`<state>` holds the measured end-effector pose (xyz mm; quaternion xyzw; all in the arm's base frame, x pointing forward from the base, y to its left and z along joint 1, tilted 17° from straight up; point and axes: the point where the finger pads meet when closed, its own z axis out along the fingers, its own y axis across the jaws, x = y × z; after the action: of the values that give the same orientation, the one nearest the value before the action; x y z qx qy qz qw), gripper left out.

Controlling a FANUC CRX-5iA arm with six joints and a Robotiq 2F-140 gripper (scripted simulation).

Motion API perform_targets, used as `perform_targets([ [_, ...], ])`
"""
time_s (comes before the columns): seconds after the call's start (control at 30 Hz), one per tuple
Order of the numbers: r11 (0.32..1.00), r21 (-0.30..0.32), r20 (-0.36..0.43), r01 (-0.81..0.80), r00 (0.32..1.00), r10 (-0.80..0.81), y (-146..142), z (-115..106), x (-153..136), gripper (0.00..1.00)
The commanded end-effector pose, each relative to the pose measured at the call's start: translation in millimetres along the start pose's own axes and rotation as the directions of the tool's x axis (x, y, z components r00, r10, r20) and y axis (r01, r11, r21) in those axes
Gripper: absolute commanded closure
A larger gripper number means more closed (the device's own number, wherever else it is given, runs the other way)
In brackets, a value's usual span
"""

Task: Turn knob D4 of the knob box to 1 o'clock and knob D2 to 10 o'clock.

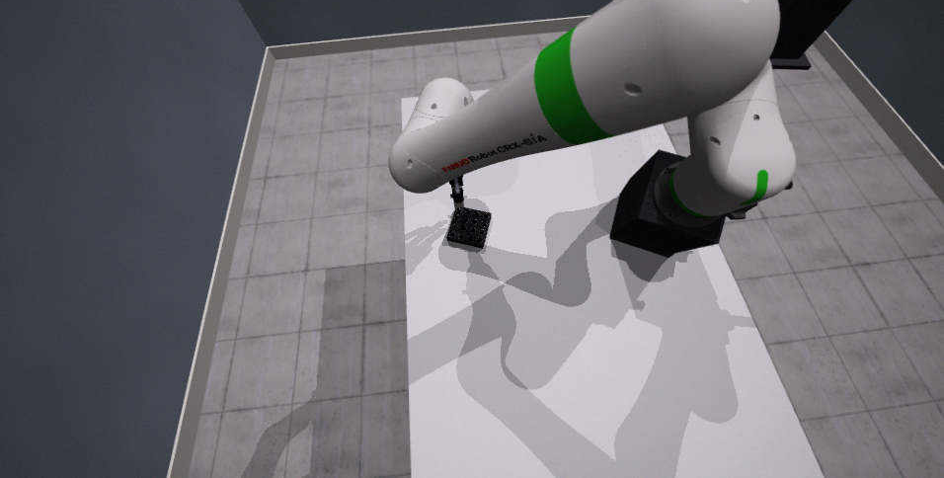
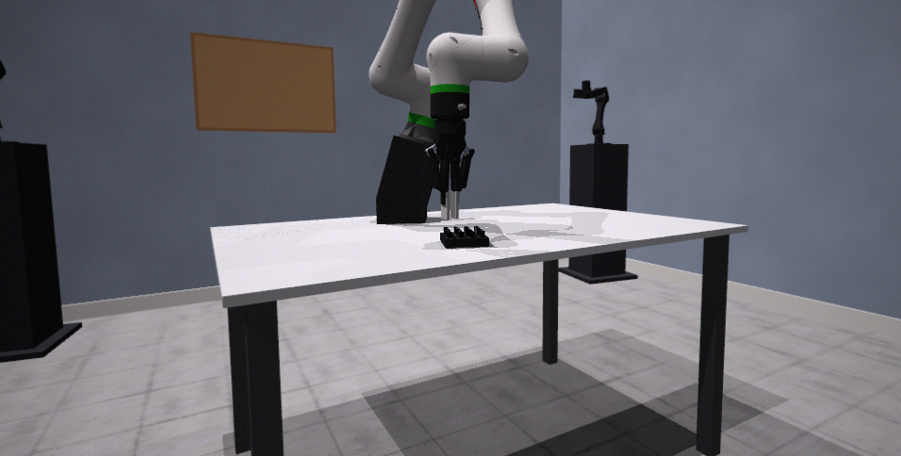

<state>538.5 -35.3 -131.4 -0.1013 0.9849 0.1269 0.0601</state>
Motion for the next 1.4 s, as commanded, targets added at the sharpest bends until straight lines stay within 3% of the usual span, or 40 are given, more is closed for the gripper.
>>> perform_targets([
  [0.0, 0.990, -0.010, 0.008, 0.140, 0.990, -0.140, -0.2, -1.0, -0.1, 0.88],
  [0.23, 0.935, -0.008, 0.010, 0.354, 0.935, -0.354, -0.2, -2.4, -0.1, 0.88],
  [0.47, 0.835, -0.006, 0.012, 0.550, 0.835, -0.550, -0.1, -3.8, -0.1, 0.88],
  [0.53, 0.835, -0.006, 0.012, 0.550, 0.835, -0.550, -0.1, -3.8, -0.1, 0.88],
  [0.57, 0.781, -0.005, 0.012, 0.624, 0.781, -0.624, -0.1, -4.4, -0.1, 0.88],
  [1.03, 0.451, 0.000, 0.013, 0.893, 0.451, -0.893, -0.1, -7.2, -0.2, 0.88],
  [1.1, 0.451, 0.000, 0.013, 0.893, 0.451, -0.893, -0.1, -7.2, -0.2, 0.88],
  [1.13, 0.367, 0.002, 0.013, 0.930, 0.367, -0.930, -0.1, -7.8, -0.2, 0.88],
  [1.37, 0.167, 0.004, 0.012, 0.986, 0.167, -0.986, 0.0, -9.1, -0.2, 0.88],
])
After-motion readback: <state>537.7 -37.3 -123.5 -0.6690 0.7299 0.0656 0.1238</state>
